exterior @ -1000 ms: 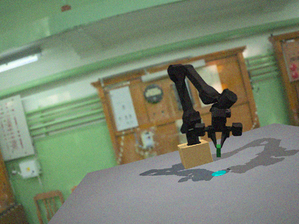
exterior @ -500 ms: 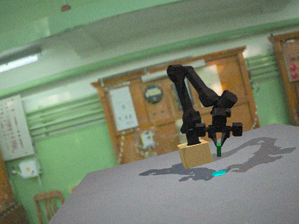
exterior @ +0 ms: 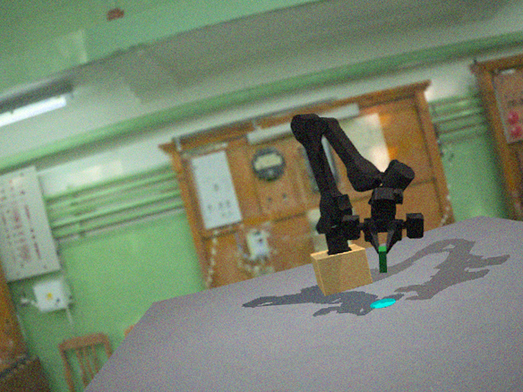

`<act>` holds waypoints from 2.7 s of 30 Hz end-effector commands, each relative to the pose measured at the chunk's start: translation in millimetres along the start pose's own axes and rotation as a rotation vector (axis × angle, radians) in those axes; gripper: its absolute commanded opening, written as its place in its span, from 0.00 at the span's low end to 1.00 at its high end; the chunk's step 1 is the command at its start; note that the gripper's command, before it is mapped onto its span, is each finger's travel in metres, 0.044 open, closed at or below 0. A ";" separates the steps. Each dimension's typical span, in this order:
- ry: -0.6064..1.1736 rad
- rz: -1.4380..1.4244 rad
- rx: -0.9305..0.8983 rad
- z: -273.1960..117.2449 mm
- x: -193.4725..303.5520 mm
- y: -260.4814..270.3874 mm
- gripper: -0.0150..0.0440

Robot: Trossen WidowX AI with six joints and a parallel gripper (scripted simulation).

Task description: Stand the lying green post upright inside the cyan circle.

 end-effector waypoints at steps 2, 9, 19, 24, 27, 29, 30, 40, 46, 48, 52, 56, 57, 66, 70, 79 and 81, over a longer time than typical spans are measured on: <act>-0.033 0.010 -0.001 -2.8 1.5 -2.0 0.29; -0.078 0.025 -0.007 -6.7 2.1 -3.3 0.29; -0.140 0.049 -0.015 -12.8 2.8 -6.0 0.29; -0.170 0.062 -0.019 -16.0 3.2 -7.8 0.29; -0.187 0.071 -0.022 -18.0 3.4 -9.0 0.29; -0.199 0.077 -0.024 -19.3 3.5 -9.8 0.29; -0.205 0.080 -0.024 -20.0 3.6 -10.3 0.29; -0.261 0.111 -0.033 -26.8 4.3 -15.2 0.29; -0.294 0.132 -0.038 -31.0 4.7 -18.7 0.29; -0.304 0.139 -0.040 -32.4 4.9 -19.9 0.29; -0.325 0.154 -0.043 -35.2 5.2 -22.5 0.29; -0.345 0.169 -0.047 -38.0 5.4 -25.3 0.29; -0.350 0.173 -0.048 -38.7 5.5 -26.1 0.29; -0.393 0.209 -0.055 -44.9 6.1 -32.9 0.29; -0.396 0.211 -0.055 -45.4 6.2 -33.5 0.29; -0.396 0.211 -0.055 -45.4 6.2 -33.5 0.29; -0.396 0.211 -0.055 -45.4 6.2 -33.5 0.29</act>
Point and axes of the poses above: the point midway between the two fingers, 35 mm back from their tips, its own z axis out along the fingers, its own y axis across the jaws, x = y × z, the point moved 1 cm from there along -z, back along the fingers, and after that the axes turned 8 degrees about z, right-handed, at the moved point
